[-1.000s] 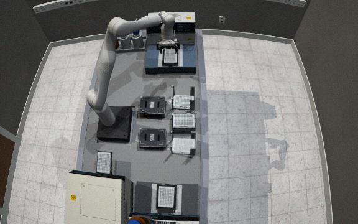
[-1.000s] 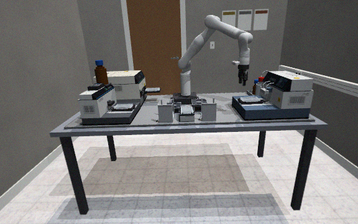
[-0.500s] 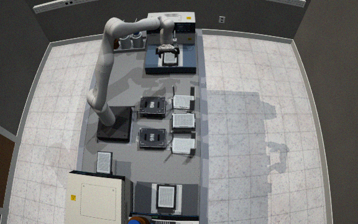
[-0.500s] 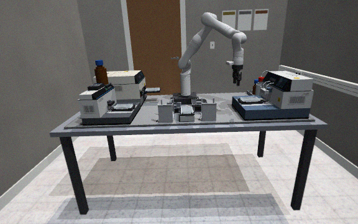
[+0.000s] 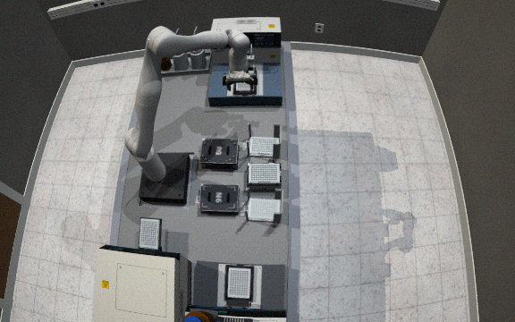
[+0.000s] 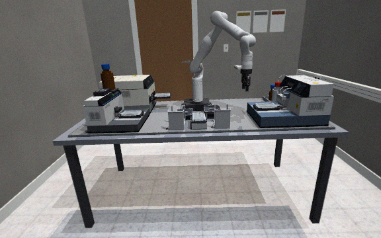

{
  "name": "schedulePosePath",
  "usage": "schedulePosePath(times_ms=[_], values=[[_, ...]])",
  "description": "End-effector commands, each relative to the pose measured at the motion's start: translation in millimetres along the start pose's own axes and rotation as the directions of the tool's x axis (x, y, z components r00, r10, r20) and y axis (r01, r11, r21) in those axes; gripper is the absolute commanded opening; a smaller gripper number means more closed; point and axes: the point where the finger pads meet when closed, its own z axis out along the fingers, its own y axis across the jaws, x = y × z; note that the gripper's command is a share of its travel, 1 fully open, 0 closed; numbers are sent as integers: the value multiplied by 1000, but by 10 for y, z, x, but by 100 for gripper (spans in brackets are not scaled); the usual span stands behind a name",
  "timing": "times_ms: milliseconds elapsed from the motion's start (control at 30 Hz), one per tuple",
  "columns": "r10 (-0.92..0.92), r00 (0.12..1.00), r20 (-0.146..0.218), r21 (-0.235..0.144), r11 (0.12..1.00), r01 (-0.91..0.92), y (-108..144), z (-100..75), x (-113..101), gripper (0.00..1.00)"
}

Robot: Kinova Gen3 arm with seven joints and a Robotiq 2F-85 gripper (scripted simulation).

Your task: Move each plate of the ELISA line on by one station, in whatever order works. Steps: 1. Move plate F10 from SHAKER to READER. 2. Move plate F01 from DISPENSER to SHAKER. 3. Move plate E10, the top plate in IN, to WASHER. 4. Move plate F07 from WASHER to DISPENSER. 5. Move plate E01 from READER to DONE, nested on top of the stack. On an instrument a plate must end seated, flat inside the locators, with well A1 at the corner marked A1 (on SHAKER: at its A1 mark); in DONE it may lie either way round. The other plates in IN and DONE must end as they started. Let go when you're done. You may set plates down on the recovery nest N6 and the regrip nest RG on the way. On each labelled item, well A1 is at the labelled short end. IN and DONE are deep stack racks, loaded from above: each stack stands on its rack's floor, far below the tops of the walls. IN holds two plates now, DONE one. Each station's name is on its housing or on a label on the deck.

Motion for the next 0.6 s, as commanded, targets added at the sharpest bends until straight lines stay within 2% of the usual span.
schedulePosePath(times_ms=[0, 233, 567], values=[[2, 1000, 5, 13, 1000, -2, -41, -43, 152, 100], [3, 1000, 7, 11, 1000, -3, -27, -42, 290, 100], [2, 1000, 5, 12, 1000, -2, -8, -40, 630, 100]])
